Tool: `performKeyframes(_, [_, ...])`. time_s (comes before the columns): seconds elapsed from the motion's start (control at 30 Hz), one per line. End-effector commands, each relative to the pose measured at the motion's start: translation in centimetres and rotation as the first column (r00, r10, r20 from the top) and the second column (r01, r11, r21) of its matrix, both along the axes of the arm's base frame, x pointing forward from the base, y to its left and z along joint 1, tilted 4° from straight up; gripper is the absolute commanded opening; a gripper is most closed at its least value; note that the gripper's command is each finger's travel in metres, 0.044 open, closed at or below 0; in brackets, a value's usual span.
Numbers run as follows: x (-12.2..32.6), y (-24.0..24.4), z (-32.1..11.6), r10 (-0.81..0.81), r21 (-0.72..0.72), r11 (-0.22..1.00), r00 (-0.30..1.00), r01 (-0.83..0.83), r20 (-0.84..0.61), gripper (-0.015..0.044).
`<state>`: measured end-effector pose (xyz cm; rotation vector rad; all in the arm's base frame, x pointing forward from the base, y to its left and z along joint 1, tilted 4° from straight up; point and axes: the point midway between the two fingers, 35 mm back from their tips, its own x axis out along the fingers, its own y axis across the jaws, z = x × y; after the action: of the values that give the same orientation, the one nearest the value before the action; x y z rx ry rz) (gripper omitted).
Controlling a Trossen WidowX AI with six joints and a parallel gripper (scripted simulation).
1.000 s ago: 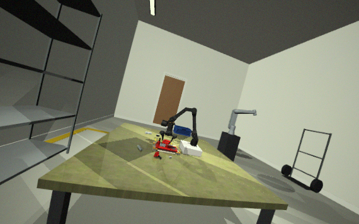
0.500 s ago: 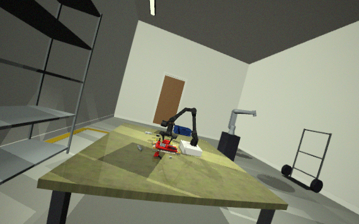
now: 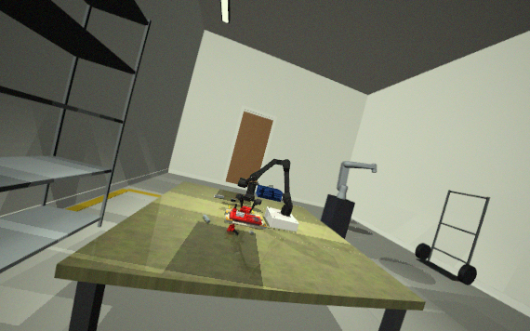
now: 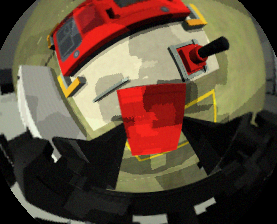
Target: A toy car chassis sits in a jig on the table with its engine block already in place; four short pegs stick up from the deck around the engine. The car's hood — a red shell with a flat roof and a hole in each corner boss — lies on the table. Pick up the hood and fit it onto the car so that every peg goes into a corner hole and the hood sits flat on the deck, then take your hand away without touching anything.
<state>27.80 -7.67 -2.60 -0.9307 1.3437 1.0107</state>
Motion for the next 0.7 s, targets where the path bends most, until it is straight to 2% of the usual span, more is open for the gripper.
performKeyframes(0.0, [0.3,-0.1,1.2,0.0,-0.004,1.0,1.0,0.0,0.012,0.0039])
performKeyframes(0.07, [0.3,-0.2,1.9,0.0,-0.004,1.0,1.0,0.0,0.012,0.0])
performKeyframes(0.67, [0.5,-0.4,8.7,0.0,-0.004,1.0,1.0,0.0,0.013,0.0])
